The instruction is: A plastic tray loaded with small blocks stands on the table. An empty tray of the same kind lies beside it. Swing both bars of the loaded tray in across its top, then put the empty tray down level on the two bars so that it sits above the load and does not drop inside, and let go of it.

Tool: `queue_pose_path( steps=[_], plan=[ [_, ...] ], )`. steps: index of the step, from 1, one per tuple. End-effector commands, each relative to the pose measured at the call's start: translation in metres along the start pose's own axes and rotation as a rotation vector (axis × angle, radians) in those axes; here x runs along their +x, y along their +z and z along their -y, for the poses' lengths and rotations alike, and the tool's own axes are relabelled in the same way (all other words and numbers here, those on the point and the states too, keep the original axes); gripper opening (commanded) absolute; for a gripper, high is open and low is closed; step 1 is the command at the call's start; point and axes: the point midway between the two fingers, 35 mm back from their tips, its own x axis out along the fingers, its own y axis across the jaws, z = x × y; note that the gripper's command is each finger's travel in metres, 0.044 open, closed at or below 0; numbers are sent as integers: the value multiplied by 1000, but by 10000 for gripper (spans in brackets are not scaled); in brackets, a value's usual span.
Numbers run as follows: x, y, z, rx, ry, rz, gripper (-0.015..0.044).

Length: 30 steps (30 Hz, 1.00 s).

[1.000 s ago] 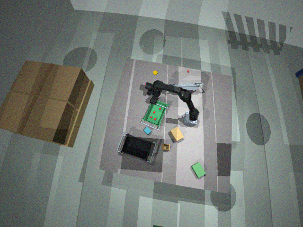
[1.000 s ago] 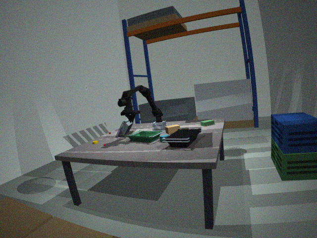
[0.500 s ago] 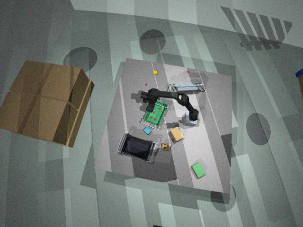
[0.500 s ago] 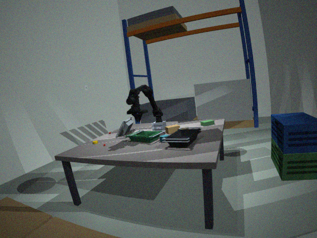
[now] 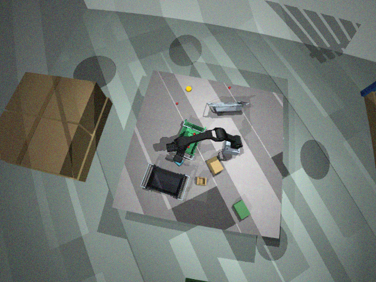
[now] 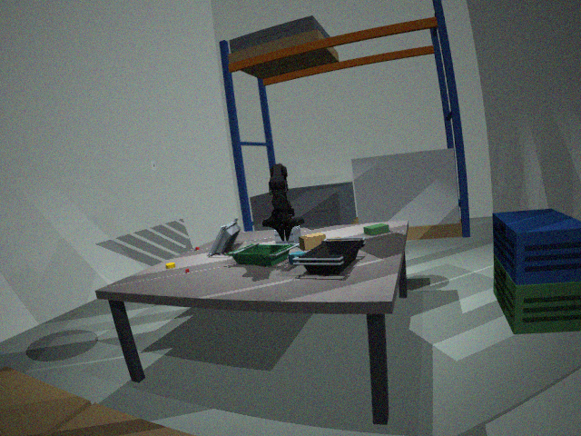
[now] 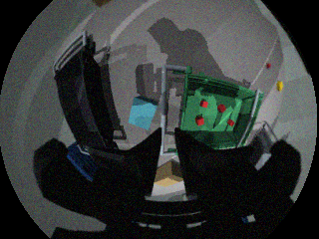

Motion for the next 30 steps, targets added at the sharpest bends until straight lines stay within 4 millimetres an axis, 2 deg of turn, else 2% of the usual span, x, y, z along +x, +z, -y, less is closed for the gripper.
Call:
queue_pose_path(
  steps=[1,6,17,22,30],
  plan=[
    [4,-1,-6,31,5,2,84],
    [13,-1,-7,31,5,2,84],
    [64,-1,-7,31,5,2,84],
    [63,-2,-6,31,4,2,84],
    [37,-2,10,31,3,2,84]
  ],
)
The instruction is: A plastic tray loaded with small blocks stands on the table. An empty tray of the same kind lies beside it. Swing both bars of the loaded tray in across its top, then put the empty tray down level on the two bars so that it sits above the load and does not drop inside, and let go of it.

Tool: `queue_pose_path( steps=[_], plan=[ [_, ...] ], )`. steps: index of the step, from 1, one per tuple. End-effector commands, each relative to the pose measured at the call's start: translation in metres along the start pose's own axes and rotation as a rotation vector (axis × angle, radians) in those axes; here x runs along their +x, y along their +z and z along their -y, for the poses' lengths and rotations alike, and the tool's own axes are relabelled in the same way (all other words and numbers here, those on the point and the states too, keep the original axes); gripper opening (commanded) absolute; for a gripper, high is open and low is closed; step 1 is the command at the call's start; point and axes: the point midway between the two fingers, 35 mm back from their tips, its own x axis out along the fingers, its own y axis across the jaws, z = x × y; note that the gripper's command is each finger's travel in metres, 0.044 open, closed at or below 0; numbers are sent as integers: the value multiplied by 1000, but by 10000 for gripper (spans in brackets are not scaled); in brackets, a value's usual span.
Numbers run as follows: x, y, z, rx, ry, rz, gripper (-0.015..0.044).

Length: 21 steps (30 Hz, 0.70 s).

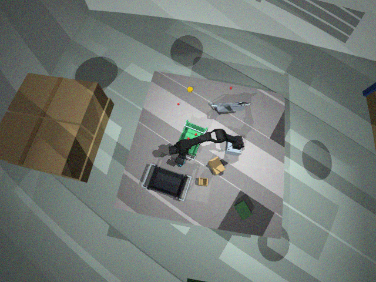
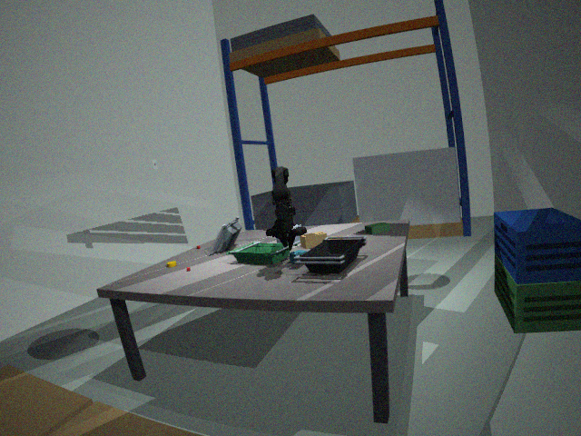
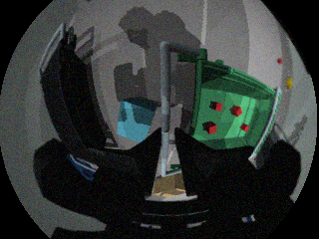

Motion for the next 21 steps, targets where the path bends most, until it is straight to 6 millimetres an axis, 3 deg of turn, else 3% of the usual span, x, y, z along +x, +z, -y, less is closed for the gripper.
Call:
queue_pose_path(
  steps=[1,12,21],
  plan=[
    [-15,1,13,1,-4,4,84],
    [-20,1,40,1,-6,5,84],
    [-2,2,68,1,-9,5,84]
  ],
)
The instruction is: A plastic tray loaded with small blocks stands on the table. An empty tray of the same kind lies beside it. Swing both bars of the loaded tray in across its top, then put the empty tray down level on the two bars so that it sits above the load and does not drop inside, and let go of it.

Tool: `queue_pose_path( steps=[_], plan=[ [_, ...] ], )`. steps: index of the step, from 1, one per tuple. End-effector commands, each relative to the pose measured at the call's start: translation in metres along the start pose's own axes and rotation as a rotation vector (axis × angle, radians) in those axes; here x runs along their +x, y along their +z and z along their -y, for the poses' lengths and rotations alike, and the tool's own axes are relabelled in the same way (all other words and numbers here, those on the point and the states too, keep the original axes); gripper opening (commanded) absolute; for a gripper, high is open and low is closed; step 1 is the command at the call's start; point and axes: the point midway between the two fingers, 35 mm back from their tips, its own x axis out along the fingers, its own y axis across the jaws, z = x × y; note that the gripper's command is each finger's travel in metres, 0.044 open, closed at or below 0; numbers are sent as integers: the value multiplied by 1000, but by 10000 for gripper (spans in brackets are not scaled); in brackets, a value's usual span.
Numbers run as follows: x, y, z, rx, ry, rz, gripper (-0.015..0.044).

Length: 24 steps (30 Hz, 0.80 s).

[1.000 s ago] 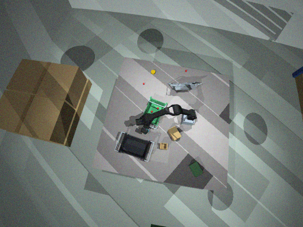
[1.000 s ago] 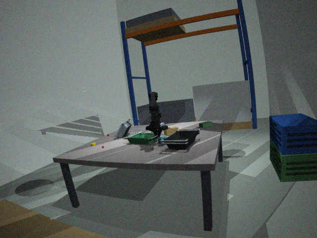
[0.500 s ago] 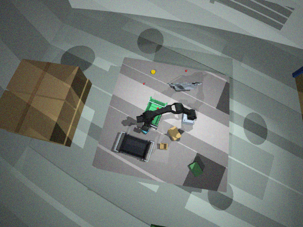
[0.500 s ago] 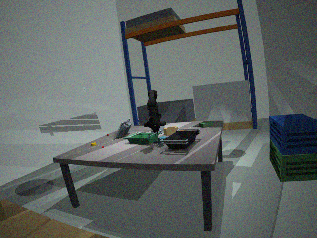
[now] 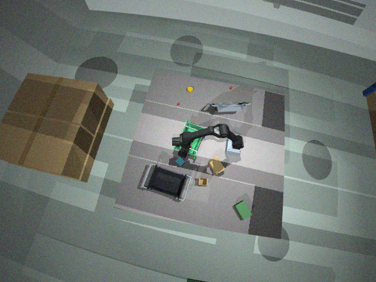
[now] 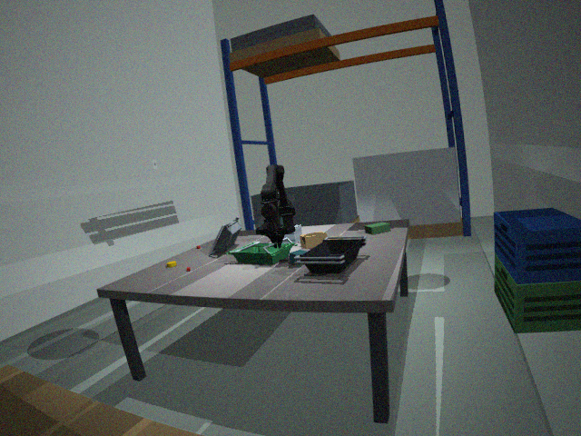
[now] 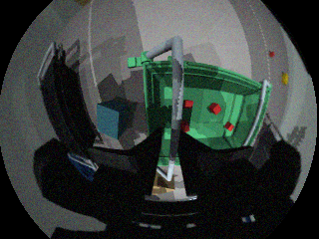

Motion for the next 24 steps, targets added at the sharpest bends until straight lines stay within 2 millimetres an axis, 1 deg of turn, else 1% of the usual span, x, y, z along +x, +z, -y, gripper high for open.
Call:
queue_pose_path(
  steps=[1,3,5,11,15,16,24],
  plan=[
    [8,0,11,-6,2,6,84],
    [7,0,11,-6,2,6,84],
    [1,1,11,-6,3,6,84],
    [-34,0,7,-6,3,6,84],
    [-36,0,7,-6,3,6,84],
    [-29,1,7,-4,0,8,84],
    [-29,1,7,-4,0,8,84]
  ],
)
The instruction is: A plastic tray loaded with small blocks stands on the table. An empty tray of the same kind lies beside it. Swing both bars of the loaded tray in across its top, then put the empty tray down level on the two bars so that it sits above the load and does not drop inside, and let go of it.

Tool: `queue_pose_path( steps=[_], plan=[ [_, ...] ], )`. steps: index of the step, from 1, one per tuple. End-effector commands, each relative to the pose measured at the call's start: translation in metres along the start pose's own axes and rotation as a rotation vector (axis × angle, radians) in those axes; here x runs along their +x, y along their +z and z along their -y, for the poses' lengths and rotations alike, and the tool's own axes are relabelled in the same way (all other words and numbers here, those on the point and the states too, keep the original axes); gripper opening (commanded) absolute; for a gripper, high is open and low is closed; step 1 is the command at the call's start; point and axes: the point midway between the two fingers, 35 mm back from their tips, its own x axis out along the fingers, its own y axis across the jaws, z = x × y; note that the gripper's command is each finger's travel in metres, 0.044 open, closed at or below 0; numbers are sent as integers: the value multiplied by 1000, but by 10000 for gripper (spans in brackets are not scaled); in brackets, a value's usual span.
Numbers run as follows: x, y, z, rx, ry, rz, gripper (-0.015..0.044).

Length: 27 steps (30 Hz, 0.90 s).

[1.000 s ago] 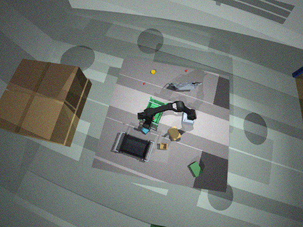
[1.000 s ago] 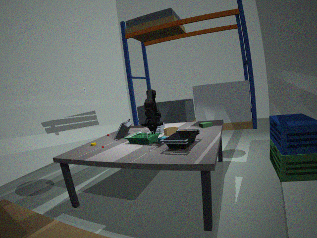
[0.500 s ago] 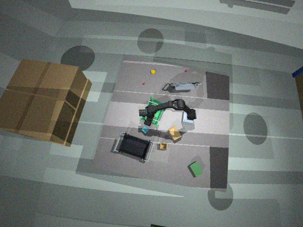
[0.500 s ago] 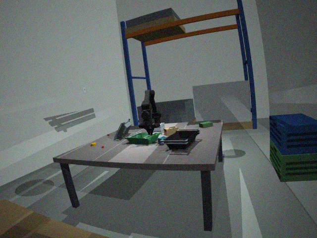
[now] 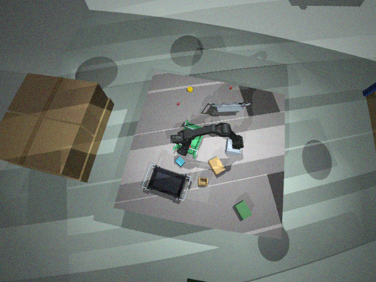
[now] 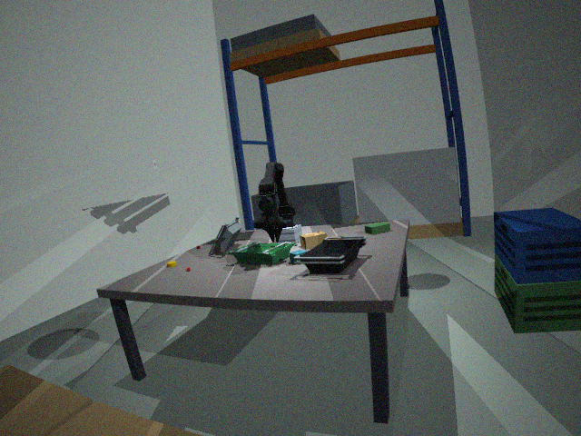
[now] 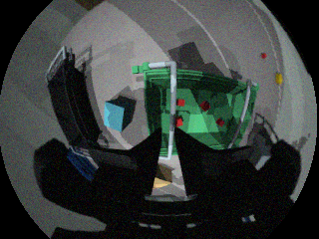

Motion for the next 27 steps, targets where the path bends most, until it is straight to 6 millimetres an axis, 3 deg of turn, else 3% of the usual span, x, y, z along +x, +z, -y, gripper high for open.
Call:
queue_pose_path(
  steps=[1,12,16,27],
  plan=[
    [0,0,0,1,1,1,84],
    [0,0,0,1,1,1,84],
    [0,0,0,1,1,1,0],
    [-6,2,-1,1,1,3,0]
  ],
)
